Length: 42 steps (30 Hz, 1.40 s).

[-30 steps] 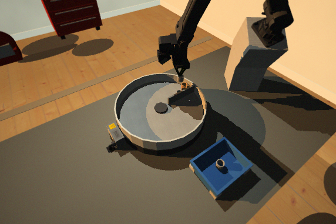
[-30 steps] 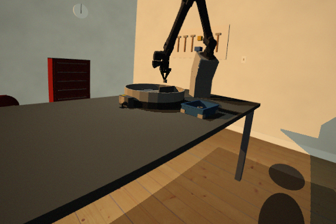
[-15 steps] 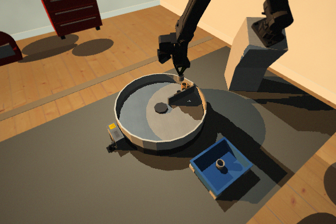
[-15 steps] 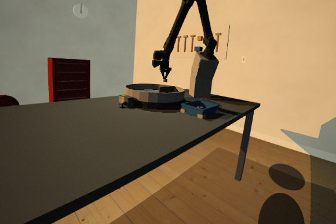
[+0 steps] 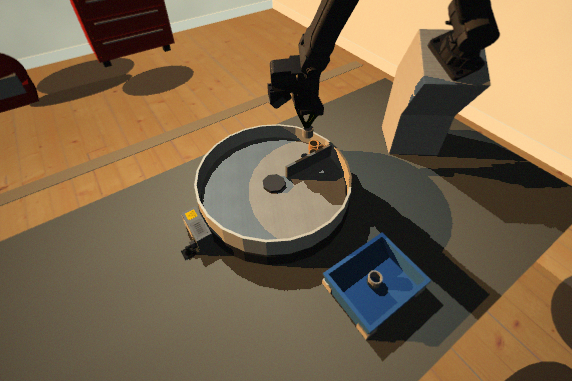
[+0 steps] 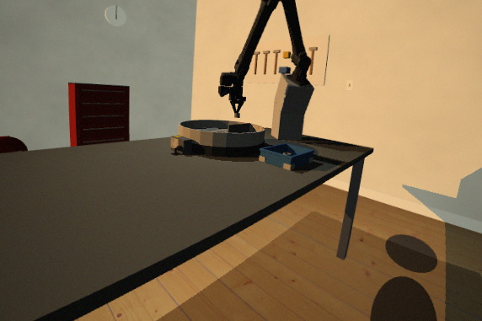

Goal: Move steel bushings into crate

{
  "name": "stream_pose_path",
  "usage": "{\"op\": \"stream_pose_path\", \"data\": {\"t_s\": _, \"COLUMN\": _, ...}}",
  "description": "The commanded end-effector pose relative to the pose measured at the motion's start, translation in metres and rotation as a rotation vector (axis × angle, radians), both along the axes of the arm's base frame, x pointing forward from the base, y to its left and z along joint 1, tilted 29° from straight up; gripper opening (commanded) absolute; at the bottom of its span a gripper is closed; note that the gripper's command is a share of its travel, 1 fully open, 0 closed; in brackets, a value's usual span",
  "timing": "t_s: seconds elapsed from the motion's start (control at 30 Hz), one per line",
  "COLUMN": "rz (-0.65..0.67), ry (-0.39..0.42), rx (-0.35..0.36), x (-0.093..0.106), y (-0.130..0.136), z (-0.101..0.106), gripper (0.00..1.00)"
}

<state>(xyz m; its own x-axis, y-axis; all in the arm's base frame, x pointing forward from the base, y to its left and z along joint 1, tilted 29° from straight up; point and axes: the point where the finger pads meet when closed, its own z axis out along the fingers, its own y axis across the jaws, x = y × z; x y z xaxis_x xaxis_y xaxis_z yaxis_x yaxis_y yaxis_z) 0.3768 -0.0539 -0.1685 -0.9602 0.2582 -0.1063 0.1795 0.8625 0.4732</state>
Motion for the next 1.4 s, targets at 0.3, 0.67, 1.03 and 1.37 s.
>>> {"op": "stream_pose_path", "data": {"t_s": 0.3, "rz": -0.015, "ry": -0.034, "rx": -0.009, "x": 0.007, "y": -0.012, "z": 0.013, "gripper": 0.00}}
{"op": "stream_pose_path", "data": {"t_s": 0.67, "rz": 0.001, "ry": -0.037, "rx": -0.010, "x": 0.008, "y": 0.012, "z": 0.018, "gripper": 0.00}}
{"op": "stream_pose_path", "data": {"t_s": 1.03, "rz": 0.000, "ry": -0.036, "rx": -0.008, "x": 0.002, "y": 0.077, "z": 0.048, "gripper": 0.00}}
{"op": "stream_pose_path", "data": {"t_s": 1.37, "rz": -0.001, "ry": -0.031, "rx": -0.002, "x": -0.006, "y": 0.149, "z": 0.082, "gripper": 0.00}}
